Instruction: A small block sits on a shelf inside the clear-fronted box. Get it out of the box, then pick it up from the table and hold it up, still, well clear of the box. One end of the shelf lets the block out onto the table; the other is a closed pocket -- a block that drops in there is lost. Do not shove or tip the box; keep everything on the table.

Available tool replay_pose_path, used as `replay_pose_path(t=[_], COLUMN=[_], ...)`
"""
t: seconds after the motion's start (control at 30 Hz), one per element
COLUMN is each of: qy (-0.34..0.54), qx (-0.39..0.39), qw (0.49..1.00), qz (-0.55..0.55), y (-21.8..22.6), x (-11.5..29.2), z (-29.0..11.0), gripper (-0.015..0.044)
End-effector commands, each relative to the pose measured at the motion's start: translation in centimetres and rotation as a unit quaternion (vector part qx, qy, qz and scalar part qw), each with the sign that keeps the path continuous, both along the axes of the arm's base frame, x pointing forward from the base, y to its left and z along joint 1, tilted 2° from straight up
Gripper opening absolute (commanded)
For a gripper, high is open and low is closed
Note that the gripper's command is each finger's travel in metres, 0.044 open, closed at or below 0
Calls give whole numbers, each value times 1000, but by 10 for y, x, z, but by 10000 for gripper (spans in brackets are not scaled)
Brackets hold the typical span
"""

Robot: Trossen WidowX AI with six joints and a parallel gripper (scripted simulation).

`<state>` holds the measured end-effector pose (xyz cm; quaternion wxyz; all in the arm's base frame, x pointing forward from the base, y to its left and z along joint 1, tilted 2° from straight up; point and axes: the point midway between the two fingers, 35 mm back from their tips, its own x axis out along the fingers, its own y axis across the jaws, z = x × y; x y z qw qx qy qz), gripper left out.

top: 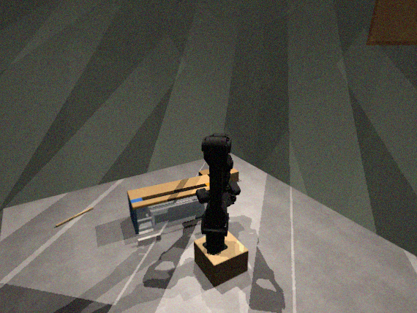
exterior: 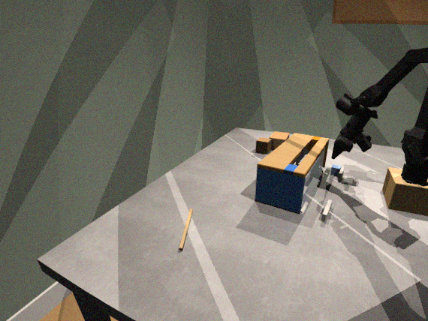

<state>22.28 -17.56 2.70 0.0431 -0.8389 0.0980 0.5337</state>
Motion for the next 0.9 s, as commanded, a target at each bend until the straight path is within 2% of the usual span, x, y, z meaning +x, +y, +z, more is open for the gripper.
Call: replay_pose_path(t=[0.0, 0.87], qy=[-3, -2], qx=[-2, -3], qw=[1000, 1000], qz=[-2, 1], y=[0, -4], x=[1, 0], z=[-6, -48], gripper=[285, 285])
